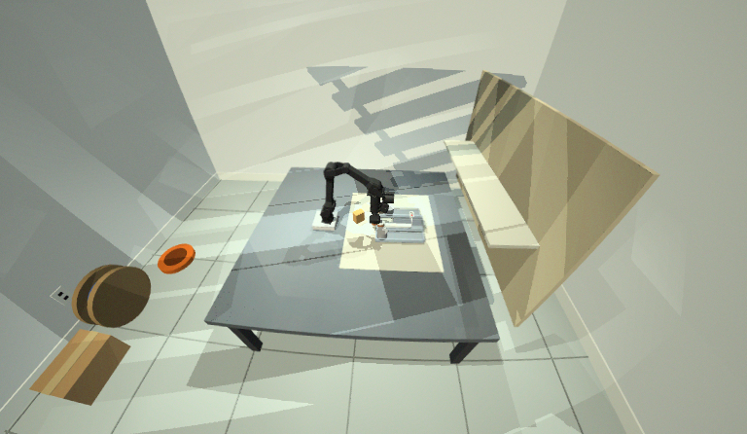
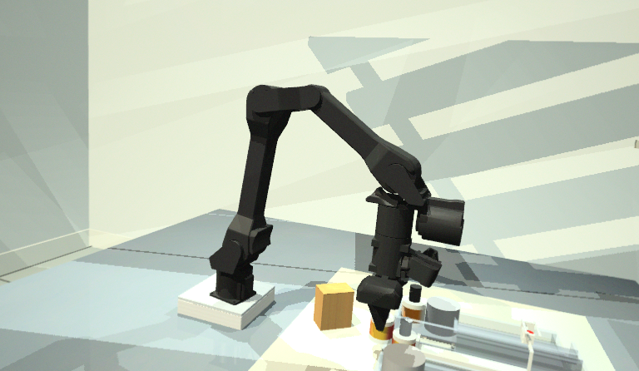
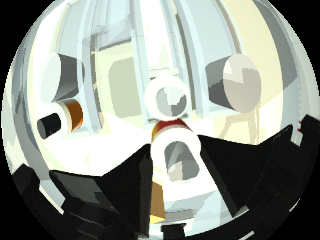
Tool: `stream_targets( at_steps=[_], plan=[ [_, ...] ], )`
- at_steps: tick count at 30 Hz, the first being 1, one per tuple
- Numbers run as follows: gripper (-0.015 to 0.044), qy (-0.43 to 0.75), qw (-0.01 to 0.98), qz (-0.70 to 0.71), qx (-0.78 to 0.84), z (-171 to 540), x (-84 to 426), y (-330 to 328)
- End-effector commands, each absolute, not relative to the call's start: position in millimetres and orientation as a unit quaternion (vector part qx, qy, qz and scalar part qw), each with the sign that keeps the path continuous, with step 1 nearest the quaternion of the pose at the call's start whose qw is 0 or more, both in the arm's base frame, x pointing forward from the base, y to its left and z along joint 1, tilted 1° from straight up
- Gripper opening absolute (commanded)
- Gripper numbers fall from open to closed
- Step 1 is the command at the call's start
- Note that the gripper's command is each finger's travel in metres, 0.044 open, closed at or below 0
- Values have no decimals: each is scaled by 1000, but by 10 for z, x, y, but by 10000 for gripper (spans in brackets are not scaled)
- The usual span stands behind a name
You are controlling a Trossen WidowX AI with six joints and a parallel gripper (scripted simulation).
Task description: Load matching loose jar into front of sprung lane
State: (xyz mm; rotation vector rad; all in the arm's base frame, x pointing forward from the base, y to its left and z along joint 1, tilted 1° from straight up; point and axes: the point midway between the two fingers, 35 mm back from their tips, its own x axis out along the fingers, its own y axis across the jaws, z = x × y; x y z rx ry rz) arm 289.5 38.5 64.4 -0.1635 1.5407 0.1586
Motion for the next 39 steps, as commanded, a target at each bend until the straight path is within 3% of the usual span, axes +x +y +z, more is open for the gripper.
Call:
stream_targets(
  at_steps=[1,39],
  plan=[
    [0,690,717,69,-72,651,2970,396],
    [0,690,717,69,-72,652,3139,431]
  ],
)
